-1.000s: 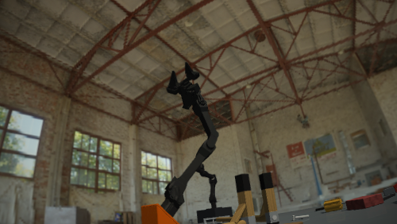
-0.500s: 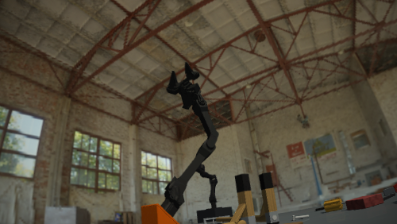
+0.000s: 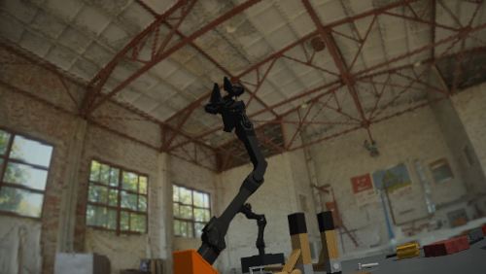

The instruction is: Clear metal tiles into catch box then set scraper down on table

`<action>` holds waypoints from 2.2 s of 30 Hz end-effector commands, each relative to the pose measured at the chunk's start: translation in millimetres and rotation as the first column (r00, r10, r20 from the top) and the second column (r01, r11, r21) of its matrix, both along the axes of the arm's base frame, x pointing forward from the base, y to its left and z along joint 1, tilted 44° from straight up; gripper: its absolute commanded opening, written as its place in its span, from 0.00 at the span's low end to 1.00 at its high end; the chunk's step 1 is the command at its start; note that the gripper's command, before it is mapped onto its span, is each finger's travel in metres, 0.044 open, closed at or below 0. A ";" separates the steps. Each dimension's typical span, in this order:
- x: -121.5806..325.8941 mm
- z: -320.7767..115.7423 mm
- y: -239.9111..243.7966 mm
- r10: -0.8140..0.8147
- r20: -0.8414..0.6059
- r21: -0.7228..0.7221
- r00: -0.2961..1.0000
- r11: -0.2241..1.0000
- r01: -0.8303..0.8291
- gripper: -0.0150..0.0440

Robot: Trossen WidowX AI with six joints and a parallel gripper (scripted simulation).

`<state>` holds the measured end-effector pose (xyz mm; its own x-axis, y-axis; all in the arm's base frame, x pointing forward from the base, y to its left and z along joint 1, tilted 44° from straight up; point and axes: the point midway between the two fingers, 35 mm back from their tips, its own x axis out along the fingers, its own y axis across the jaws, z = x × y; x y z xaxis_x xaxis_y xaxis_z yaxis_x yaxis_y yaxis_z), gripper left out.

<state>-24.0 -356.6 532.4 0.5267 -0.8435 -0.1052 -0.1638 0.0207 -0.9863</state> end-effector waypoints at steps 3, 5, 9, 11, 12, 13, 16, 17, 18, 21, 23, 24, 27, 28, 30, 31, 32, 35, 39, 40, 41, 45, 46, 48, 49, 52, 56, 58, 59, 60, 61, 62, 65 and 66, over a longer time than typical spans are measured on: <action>8.3 -3.6 -8.1 0.013 0.033 0.026 0.999 1.000 -0.014 0.47; 11.9 -4.5 -10.5 0.019 0.045 0.034 0.999 0.999 -0.021 0.38; 19.3 -6.3 -15.2 0.031 0.070 0.051 0.997 0.998 -0.035 0.25; 23.1 -7.2 -17.5 0.037 0.082 0.060 0.996 0.997 -0.042 0.25; 25.0 -7.7 -18.7 0.040 0.088 0.064 0.995 0.997 -0.046 0.25; 26.9 -8.2 -19.8 0.043 0.093 0.068 0.995 0.996 -0.049 0.25; 32.8 -9.6 -23.1 0.051 0.111 0.081 0.992 0.995 -0.061 0.25; 34.7 -10.0 -24.1 0.054 0.117 0.085 0.992 0.994 -0.064 0.25; 36.3 -10.4 -25.0 0.056 0.122 0.088 0.991 0.994 -0.067 0.25; 41.6 -12.0 -28.5 0.064 0.141 0.101 0.988 0.992 -0.079 0.25; 45.4 -13.2 -31.0 0.069 0.153 0.110 0.986 0.990 -0.087 0.25; 47.4 -13.7 -32.1 0.072 0.160 0.115 0.984 0.989 -0.091 0.25; 53.2 -15.5 -35.6 0.080 0.179 0.129 0.981 0.986 -0.104 0.25; 55.2 -16.0 -36.8 0.082 0.185 0.133 0.979 0.985 -0.108 0.25; 59.2 -17.2 -39.0 0.087 0.198 0.142 0.976 0.983 -0.116 0.25; 61.3 -17.8 -40.2 0.089 0.204 0.147 0.975 0.982 -0.121 0.25; 63.3 -18.4 -41.2 0.091 0.211 0.151 0.973 0.981 -0.125 0.25; 69.2 -20.1 -44.4 0.098 0.229 0.165 0.969 0.977 -0.137 0.25; 77.0 -22.8 -49.2 0.106 0.255 0.184 0.961 0.971 -0.156 0.25; 79.0 -23.5 -50.3 0.108 0.262 0.189 0.959 0.969 -0.160 0.25; 81.0 -24.2 -51.5 0.110 0.268 0.193 0.957 0.967 -0.165 0.25; 89.2 -27.0 -56.0 0.117 0.294 0.212 0.949 0.960 -0.184 0.25; 91.2 -27.8 -57.1 0.118 0.300 0.217 0.946 0.958 -0.189 0.25; 95.5 -29.2 -59.2 0.121 0.313 0.227 0.942 0.954 -0.198 0.25; 97.6 -29.9 -60.3 0.123 0.319 0.231 0.940 0.951 -0.203 0.25; 104.0 -32.1 -63.4 0.127 0.338 0.245 0.933 0.945 -0.217 0.25; 112.9 -35.1 -67.3 0.131 0.362 0.264 0.923 0.935 -0.237 0.25; 117.4 -36.7 -69.2 0.133 0.374 0.273 0.918 0.930 -0.246 0.25; 119.6 -37.4 -70.1 0.134 0.380 0.278 0.915 0.927 -0.251 0.25; 121.9 -38.2 -71.0 0.135 0.386 0.282 0.912 0.925 -0.256 0.25; 124.2 -39.0 -71.9 0.135 0.392 0.287 0.910 0.922 -0.261 0.25; 126.5 -39.8 -72.7 0.136 0.398 0.291 0.907 0.919 -0.266 0.25; 133.5 -42.1 -75.3 0.138 0.415 0.305 0.899 0.910 -0.280 0.25; 135.9 -42.9 -76.1 0.138 0.421 0.309 0.896 0.907 -0.285 0.25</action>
